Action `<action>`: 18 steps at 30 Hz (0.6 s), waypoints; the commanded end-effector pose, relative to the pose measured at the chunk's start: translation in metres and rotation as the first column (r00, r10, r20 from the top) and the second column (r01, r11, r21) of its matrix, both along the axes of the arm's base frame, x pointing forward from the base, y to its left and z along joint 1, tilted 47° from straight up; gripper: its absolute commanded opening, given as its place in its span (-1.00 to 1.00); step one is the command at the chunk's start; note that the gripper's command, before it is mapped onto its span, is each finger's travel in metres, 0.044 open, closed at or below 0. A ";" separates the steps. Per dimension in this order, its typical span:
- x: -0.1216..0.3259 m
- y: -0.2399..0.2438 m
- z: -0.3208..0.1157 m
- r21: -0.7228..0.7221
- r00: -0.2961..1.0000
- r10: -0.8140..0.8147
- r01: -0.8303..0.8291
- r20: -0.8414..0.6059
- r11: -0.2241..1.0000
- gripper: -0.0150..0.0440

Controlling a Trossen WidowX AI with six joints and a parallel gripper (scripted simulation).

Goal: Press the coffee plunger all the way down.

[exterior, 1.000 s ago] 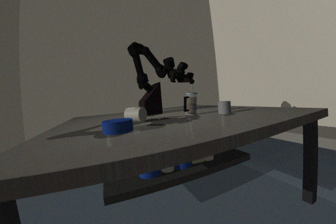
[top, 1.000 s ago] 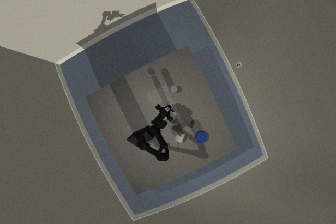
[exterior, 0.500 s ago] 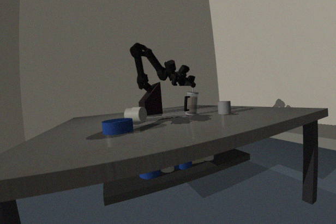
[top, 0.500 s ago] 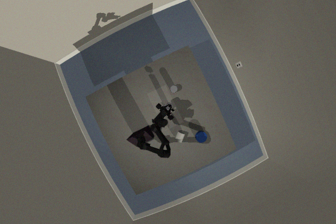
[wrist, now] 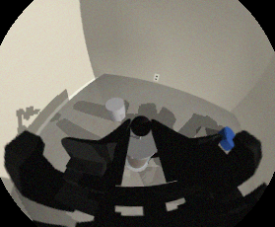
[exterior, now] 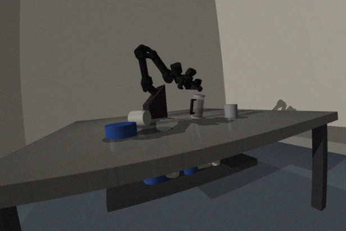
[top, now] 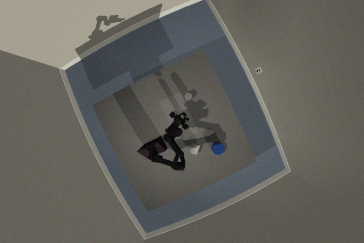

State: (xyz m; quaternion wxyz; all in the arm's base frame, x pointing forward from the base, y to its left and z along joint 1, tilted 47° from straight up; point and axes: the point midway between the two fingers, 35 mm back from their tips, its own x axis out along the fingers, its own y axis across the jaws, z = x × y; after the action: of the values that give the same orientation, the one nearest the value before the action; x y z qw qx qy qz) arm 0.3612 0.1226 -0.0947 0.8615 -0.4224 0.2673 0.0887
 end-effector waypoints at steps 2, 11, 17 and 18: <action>0.001 -0.006 -0.006 -0.017 1.000 -0.015 0.015 -0.017 1.000 -0.10; 0.004 -0.004 -0.007 -0.016 1.000 -0.015 0.015 -0.017 1.000 -0.10; 0.007 -0.003 -0.007 -0.016 1.000 -0.015 0.015 -0.016 1.000 -0.10; 0.007 -0.003 -0.007 -0.016 1.000 -0.015 0.015 -0.016 1.000 -0.10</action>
State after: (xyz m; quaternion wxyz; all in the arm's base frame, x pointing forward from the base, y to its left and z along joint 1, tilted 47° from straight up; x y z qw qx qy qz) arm 0.3683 0.1238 -0.0979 0.8601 -0.4236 0.2705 0.0869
